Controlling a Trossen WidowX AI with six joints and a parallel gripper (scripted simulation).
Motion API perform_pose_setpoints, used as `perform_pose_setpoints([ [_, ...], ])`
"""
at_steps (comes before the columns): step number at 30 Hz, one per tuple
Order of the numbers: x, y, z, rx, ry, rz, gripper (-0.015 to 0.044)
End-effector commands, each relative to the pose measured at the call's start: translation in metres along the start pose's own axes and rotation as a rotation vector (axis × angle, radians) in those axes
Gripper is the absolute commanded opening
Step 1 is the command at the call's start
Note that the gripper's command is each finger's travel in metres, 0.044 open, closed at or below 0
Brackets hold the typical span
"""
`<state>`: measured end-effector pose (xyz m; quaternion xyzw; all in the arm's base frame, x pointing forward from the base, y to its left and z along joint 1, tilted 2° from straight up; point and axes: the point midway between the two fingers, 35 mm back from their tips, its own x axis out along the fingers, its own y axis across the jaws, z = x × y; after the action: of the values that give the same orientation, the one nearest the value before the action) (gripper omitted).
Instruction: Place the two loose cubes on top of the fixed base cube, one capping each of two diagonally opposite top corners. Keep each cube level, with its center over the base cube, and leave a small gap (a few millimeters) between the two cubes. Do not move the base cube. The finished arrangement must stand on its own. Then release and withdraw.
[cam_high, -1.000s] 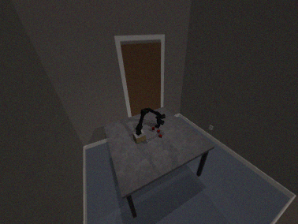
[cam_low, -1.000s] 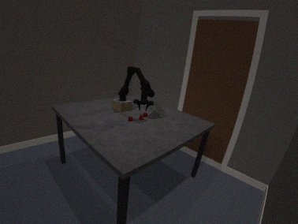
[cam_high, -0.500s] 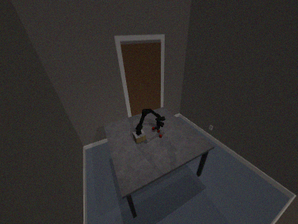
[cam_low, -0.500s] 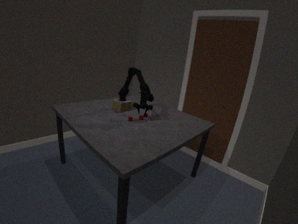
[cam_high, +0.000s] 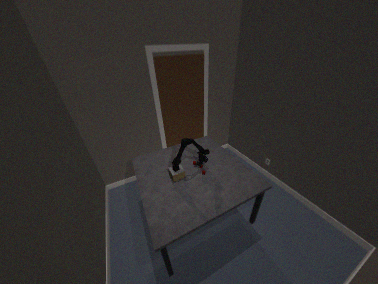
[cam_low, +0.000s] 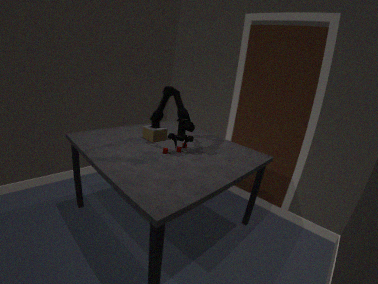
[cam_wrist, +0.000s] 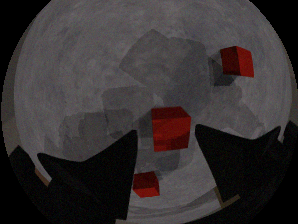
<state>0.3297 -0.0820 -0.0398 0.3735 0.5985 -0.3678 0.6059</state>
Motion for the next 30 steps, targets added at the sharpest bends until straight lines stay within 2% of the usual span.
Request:
perform_pose_setpoints([
  [1, 0.009, -0.003, -0.002, -0.004, 0.004, -0.011, 0.0265],
  [5, 0.013, -0.004, -0.002, -0.004, 0.004, -0.011, 0.0265],
  [11, 0.013, -0.004, -0.002, -0.004, 0.004, -0.011, 0.0107],
  [16, 0.011, -0.003, -0.002, -0.004, 0.004, -0.011, 0.0105],
  [30, -0.031, 0.002, 0.001, -0.004, 0.004, -0.011, 0.0105],
])
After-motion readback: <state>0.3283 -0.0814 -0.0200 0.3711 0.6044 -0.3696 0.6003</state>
